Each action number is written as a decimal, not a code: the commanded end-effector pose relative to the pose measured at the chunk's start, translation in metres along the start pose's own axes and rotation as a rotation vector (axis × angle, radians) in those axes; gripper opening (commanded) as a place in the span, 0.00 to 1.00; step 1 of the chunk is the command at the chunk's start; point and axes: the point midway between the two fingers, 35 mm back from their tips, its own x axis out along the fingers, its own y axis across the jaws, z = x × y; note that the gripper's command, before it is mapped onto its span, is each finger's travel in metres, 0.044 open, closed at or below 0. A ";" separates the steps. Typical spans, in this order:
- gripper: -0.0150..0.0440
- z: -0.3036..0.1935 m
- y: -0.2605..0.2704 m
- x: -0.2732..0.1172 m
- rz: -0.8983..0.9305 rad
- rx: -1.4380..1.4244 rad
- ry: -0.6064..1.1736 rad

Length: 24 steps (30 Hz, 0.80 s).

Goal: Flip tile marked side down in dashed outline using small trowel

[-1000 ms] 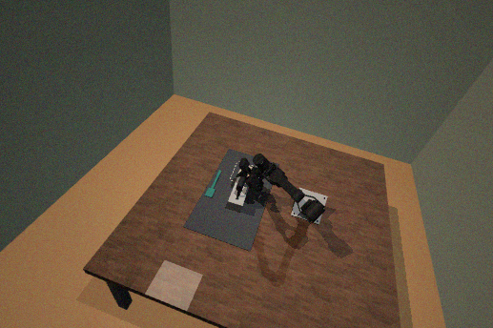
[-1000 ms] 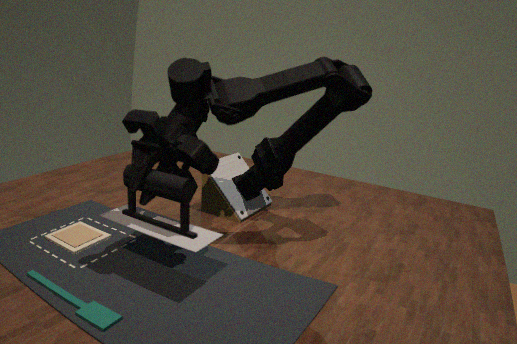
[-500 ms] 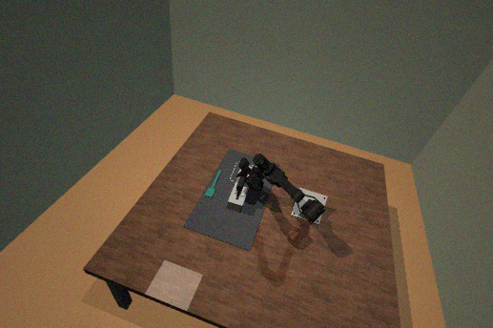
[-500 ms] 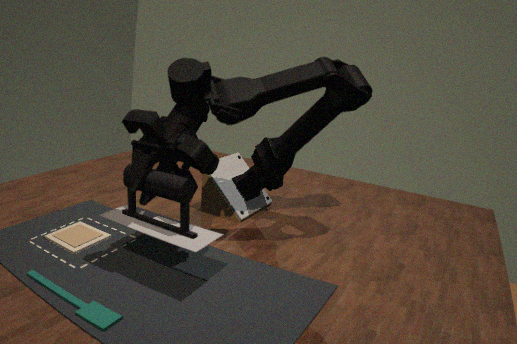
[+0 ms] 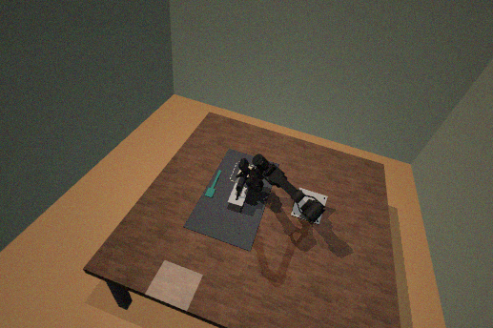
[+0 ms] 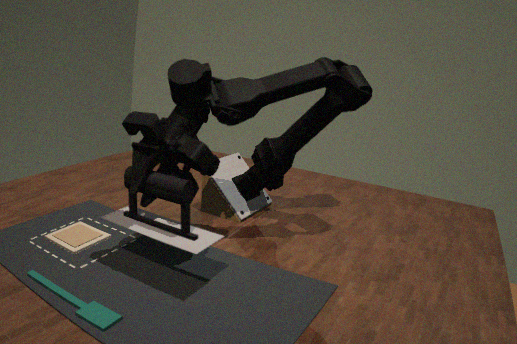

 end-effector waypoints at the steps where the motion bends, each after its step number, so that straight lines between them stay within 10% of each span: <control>1: 0.25 0.005 -0.001 0.005 0.013 0.041 0.022; 24: 0.25 0.083 0.037 0.036 0.152 0.532 0.444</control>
